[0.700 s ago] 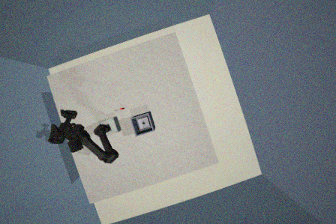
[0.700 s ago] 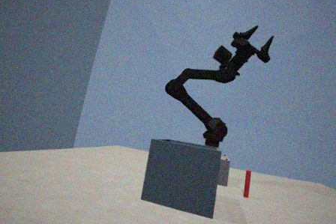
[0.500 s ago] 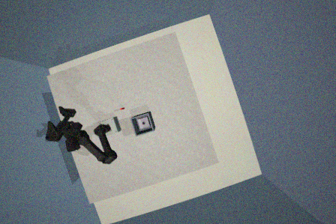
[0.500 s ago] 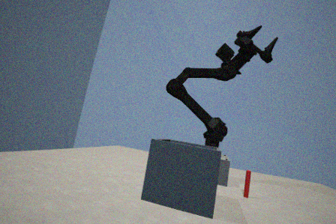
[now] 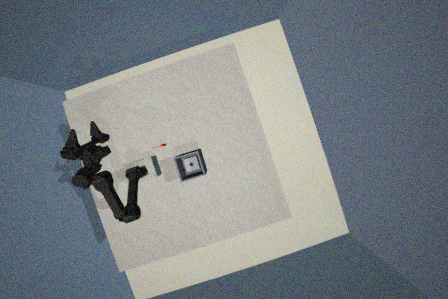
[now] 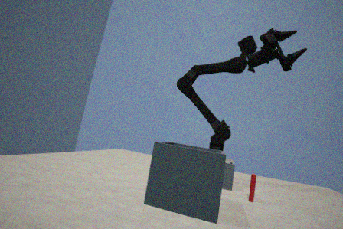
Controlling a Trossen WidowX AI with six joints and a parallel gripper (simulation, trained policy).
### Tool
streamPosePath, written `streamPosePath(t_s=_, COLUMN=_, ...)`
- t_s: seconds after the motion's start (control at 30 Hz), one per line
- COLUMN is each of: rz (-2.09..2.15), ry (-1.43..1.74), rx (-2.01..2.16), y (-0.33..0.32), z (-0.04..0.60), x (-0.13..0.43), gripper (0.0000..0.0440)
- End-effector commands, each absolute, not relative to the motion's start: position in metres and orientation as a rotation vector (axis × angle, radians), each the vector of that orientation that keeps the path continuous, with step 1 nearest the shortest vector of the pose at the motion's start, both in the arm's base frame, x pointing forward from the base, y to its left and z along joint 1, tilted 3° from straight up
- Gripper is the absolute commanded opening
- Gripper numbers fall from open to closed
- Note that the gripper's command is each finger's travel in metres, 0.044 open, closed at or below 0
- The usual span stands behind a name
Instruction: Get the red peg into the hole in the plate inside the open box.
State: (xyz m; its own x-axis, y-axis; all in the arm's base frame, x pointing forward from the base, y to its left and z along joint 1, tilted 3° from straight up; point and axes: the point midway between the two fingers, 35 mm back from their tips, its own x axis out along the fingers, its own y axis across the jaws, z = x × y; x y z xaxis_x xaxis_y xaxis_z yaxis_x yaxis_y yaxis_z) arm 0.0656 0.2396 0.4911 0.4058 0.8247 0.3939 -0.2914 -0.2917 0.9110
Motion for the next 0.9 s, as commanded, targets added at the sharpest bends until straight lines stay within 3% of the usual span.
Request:
streamPosePath(t_s=0.0, rz=1.080, ry=0.568, rx=1.430, y=0.254, z=0.475, x=0.084, gripper=0.0440)
streamPosePath(t_s=0.4, rz=0.664, ry=0.766, rx=1.306, y=0.271, z=0.395, x=0.149, gripper=0.0440)
streamPosePath(t_s=0.87, rz=0.156, ry=0.966, rx=1.213, y=0.244, z=0.294, x=0.203, gripper=0.0440)
